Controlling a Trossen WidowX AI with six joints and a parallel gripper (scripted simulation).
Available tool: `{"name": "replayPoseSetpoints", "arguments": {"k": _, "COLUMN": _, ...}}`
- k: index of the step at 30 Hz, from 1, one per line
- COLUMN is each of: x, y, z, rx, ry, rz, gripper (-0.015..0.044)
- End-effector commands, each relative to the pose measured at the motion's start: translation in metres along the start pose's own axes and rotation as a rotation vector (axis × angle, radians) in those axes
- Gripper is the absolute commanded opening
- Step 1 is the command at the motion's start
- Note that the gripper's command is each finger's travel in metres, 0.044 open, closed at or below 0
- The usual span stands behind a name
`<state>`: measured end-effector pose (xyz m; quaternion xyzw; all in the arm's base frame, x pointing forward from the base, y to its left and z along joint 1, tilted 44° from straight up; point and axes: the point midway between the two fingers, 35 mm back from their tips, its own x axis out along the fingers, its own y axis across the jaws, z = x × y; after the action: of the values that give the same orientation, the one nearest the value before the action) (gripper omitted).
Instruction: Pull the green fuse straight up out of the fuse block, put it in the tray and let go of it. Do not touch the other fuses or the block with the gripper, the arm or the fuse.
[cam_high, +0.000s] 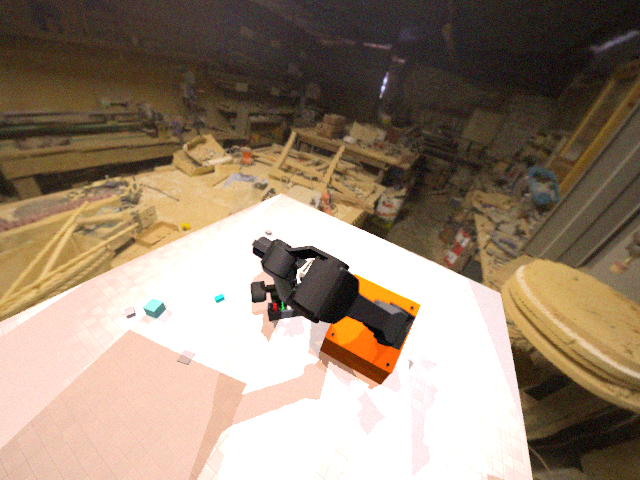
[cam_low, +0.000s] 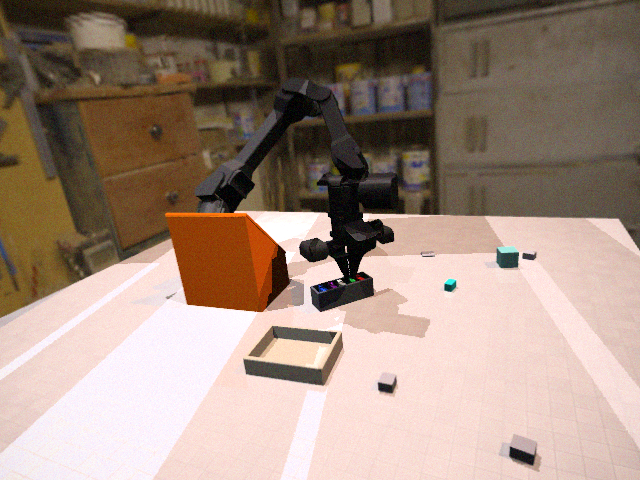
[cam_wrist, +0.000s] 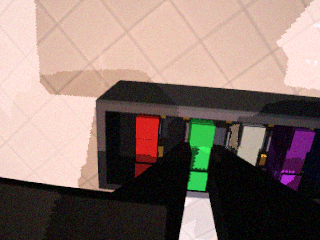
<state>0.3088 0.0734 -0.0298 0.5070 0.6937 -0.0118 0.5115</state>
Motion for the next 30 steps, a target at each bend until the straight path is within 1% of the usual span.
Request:
{"name": "replayPoseSetpoints", "arguments": {"k": 1, "x": -0.004, "y": 0.001, "z": 0.000, "rx": -0.005, "ry": -0.003, "rz": 0.002, "gripper": 0.0000}}
{"name": "replayPoseSetpoints", "arguments": {"k": 30, "x": -0.018, "y": 0.001, "z": 0.001, "rx": -0.003, "ry": -0.002, "rz": 0.002, "gripper": 0.0000}}
